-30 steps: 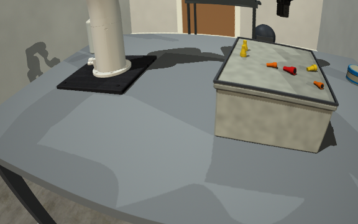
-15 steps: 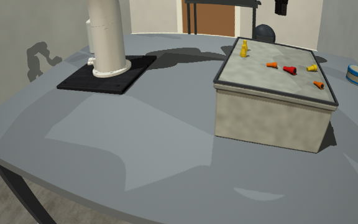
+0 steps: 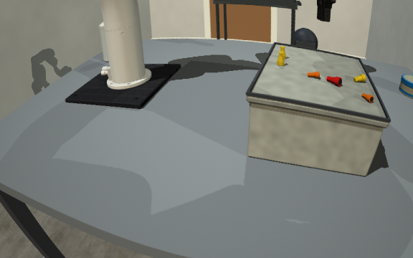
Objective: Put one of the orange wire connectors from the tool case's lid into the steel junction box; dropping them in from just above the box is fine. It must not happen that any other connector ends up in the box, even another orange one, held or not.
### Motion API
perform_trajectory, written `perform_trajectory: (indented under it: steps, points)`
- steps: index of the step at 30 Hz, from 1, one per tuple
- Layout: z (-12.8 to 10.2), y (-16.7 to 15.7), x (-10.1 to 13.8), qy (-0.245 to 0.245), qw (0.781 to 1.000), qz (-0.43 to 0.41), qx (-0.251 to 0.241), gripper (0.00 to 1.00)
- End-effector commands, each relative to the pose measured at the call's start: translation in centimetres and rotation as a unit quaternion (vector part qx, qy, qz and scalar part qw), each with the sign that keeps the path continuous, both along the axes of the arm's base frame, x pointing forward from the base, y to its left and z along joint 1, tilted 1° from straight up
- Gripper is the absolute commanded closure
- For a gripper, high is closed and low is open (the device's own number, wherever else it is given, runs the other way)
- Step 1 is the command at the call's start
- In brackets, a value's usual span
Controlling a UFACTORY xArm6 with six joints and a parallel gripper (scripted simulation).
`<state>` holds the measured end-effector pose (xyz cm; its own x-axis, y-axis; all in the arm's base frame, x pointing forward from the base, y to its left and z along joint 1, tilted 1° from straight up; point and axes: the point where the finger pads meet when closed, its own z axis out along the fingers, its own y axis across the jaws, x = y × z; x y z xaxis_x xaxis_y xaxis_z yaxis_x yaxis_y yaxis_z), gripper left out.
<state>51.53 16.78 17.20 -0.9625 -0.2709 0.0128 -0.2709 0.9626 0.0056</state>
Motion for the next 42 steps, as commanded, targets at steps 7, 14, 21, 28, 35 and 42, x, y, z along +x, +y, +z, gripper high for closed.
perform_trajectory:
  steps: [7,14,21,28,35,42]
  points:
    - [-5.4,0.1,0.1,-0.002,1.000,0.000,0.001,0.97]
    - [-10.7,0.1,0.0,-0.002,1.000,0.000,0.001,0.97]
    - [-15.0,0.1,0.0,-0.002,1.000,0.000,0.001,0.97]
    - [-15.7,0.1,0.0,-0.002,1.000,0.000,0.001,0.97]
    - [-15.7,0.1,0.0,-0.002,1.000,0.000,0.001,0.97]
    - [-15.7,0.1,0.0,-0.002,1.000,0.000,0.001,0.73]
